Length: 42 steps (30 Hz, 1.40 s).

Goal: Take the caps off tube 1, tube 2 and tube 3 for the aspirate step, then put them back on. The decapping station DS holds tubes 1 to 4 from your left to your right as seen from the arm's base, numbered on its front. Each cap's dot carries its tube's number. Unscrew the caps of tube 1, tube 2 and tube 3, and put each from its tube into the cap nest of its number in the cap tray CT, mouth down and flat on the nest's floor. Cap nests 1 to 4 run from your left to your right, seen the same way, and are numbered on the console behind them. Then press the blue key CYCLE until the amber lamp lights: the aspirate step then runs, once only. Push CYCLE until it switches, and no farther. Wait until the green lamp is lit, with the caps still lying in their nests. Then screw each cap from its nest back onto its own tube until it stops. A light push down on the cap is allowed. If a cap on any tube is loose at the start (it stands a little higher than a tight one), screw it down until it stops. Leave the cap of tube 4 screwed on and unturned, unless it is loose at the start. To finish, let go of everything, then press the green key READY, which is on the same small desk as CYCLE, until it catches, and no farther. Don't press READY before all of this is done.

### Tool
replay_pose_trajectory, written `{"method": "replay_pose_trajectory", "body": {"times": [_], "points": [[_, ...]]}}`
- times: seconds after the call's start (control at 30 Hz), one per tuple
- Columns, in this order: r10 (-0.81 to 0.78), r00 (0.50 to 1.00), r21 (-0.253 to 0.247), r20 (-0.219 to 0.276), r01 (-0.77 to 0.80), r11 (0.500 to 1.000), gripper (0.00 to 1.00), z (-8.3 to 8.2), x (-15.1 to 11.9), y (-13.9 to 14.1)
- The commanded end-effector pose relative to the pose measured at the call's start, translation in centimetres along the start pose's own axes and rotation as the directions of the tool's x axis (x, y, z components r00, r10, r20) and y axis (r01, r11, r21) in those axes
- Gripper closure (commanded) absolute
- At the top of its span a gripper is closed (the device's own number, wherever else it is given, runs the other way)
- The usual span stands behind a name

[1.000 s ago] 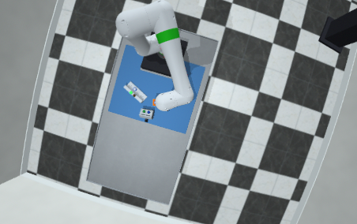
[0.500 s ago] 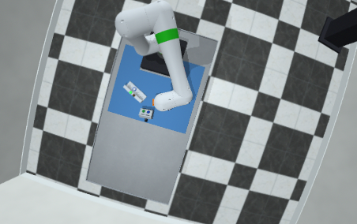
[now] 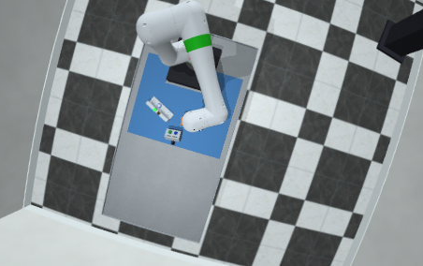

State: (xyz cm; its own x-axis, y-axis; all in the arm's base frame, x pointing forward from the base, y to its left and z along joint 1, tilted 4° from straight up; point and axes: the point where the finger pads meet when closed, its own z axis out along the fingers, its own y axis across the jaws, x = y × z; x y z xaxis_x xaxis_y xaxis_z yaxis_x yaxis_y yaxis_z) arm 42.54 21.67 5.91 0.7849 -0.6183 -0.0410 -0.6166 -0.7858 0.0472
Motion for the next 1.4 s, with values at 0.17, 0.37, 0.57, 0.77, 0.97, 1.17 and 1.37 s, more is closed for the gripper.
{"method": "replay_pose_trajectory", "body": {"times": [0.17, 0.37, 0.57, 0.77, 0.97, 1.17, 1.37], "points": [[0.382, 0.924, 0.0, 0.0, -0.382, 0.924, 1.0, 0.04, 0.0, -0.01], [0.558, 0.83, 0.0, 0.0, -0.558, 0.83, 1.0, 0.06, 0.0, -0.01], [0.778, 0.628, 0.0, 0.0, -0.778, 0.628, 1.0, 0.09, 0.0, -0.01], [0.862, 0.507, 0.0, 0.0, -0.862, 0.507, 1.0, 0.11, 0.0, -0.01], [0.862, 0.507, 0.0, 0.0, -0.862, 0.507, 1.0, 0.11, 0.0, -0.01], [0.862, 0.507, 0.0, 0.0, -0.862, 0.507, 0.65, 0.11, 0.0, -0.01], [0.817, 0.577, 0.0, 0.0, -0.817, 0.577, 0.65, 0.06, 0.0, -0.01]]}}
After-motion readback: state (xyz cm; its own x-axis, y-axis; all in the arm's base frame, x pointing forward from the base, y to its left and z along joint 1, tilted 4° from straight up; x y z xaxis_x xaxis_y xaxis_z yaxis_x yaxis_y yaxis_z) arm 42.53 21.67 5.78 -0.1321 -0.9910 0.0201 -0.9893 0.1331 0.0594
